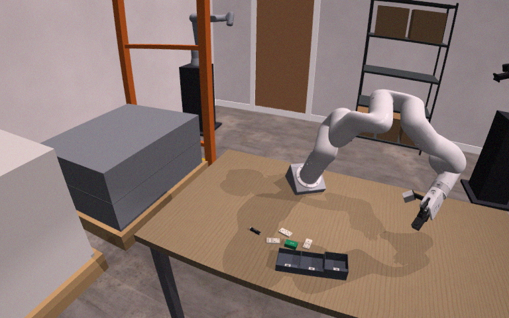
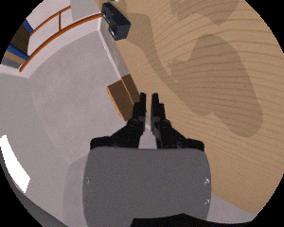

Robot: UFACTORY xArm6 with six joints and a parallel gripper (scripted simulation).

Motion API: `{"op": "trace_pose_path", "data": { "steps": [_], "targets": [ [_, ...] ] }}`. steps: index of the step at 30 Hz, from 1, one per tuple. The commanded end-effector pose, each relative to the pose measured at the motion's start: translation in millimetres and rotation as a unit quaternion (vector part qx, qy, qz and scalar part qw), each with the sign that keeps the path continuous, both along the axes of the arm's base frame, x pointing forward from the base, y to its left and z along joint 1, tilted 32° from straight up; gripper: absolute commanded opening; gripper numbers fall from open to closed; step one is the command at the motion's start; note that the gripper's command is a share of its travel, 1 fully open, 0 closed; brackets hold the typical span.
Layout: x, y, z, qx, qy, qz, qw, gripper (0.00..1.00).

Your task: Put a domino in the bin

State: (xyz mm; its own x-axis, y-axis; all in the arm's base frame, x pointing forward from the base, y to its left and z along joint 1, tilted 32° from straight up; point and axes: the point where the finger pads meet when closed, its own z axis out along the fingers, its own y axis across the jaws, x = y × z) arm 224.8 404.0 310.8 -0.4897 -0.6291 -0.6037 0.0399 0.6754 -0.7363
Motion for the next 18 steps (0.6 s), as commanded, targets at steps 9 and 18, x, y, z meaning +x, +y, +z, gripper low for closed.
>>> {"op": "trace_pose_path", "data": {
  "steps": [9,18],
  "targets": [
    [42.1,-53.8,-8.3,0.043,0.031,-0.086,0.995,0.07],
    [60.1,-86.3,-14.1,0.073,0.048,-0.145,0.985,0.07]
  ]
}}
